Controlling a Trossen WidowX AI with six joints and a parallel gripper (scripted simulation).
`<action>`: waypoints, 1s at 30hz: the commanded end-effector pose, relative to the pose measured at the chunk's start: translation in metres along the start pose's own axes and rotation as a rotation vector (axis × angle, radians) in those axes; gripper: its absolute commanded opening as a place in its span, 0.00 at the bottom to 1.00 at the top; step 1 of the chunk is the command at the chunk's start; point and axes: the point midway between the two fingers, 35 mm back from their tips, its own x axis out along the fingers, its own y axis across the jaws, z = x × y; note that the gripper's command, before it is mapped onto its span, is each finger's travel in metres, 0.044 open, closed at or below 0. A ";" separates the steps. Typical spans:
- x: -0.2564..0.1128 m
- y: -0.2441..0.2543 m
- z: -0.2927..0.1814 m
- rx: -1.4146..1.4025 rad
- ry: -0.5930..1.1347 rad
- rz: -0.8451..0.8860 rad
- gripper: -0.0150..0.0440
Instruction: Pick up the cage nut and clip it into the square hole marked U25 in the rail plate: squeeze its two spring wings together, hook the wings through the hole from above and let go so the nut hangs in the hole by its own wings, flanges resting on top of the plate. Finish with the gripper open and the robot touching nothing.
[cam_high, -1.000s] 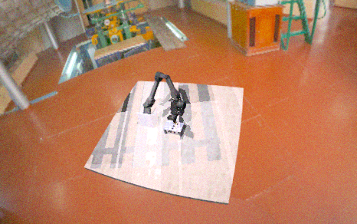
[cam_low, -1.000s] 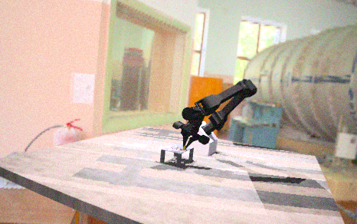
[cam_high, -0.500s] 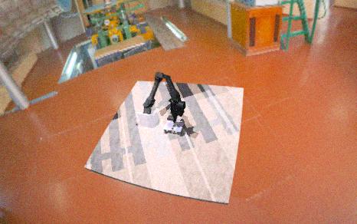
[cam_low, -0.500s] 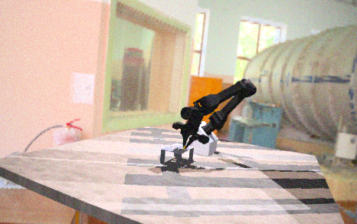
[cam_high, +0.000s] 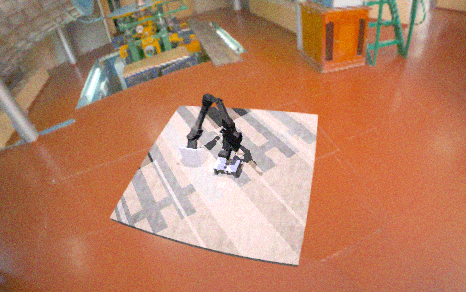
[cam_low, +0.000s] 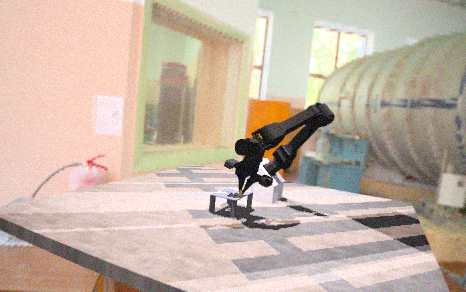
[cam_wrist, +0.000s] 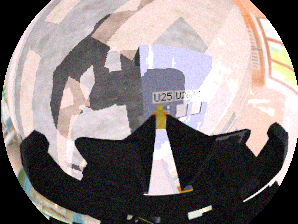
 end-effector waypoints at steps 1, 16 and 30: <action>-0.001 0.000 0.002 -0.005 -0.005 0.011 0.30; -0.001 -0.001 0.002 -0.006 -0.005 0.031 0.30; -0.001 -0.003 0.002 -0.006 -0.005 0.060 0.30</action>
